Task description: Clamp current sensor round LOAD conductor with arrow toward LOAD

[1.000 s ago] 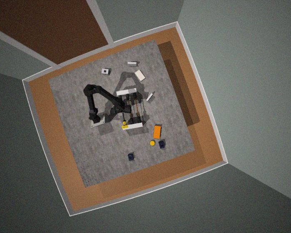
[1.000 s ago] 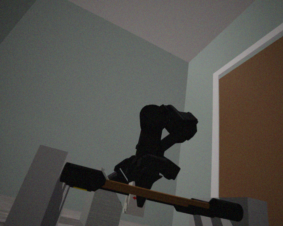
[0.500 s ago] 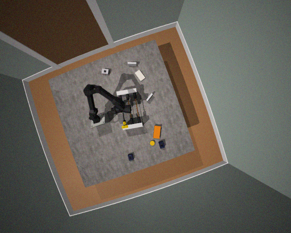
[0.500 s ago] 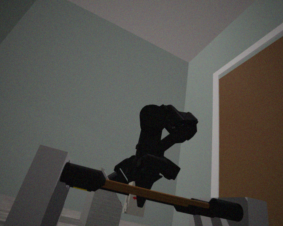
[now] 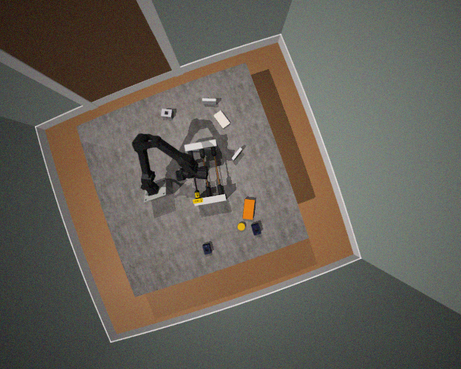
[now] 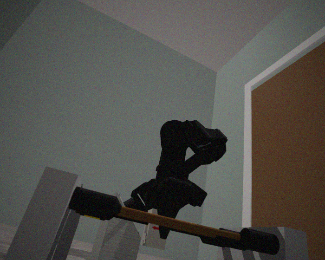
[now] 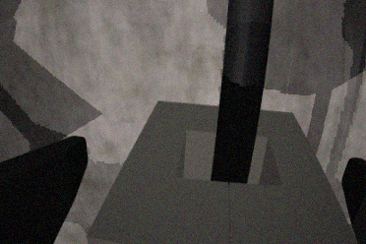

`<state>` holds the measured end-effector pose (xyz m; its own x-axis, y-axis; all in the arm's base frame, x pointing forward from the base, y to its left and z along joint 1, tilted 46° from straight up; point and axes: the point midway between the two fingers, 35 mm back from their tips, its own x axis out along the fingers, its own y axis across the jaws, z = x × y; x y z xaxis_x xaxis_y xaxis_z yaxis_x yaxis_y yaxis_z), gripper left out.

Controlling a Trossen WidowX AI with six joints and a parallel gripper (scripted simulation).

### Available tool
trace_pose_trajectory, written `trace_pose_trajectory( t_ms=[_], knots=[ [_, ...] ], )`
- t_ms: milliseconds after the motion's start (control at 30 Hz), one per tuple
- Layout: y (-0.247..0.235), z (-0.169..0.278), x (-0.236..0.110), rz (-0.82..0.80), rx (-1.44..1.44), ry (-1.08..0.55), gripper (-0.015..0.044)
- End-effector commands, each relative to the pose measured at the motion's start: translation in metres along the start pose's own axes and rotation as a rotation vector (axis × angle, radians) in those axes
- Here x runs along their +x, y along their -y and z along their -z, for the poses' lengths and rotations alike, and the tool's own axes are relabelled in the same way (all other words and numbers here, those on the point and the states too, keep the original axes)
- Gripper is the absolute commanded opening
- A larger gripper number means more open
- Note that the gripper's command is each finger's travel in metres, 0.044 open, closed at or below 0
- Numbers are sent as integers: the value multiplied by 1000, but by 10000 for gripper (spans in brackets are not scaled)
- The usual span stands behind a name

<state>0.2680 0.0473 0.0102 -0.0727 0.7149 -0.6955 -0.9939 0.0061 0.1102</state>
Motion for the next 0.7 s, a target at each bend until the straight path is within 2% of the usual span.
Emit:
trace_pose_trajectory(
  t_ms=[0, 133, 200, 667],
  knots=[
    [3, 1, -20, 5, -1, -4, 440],
    [3, 1, -81, 10, 0, -5, 440],
    [0, 0, -100, 11, 0, -2, 440],
    [-1, 0, -103, 11, 0, -1, 440]
  ],
)
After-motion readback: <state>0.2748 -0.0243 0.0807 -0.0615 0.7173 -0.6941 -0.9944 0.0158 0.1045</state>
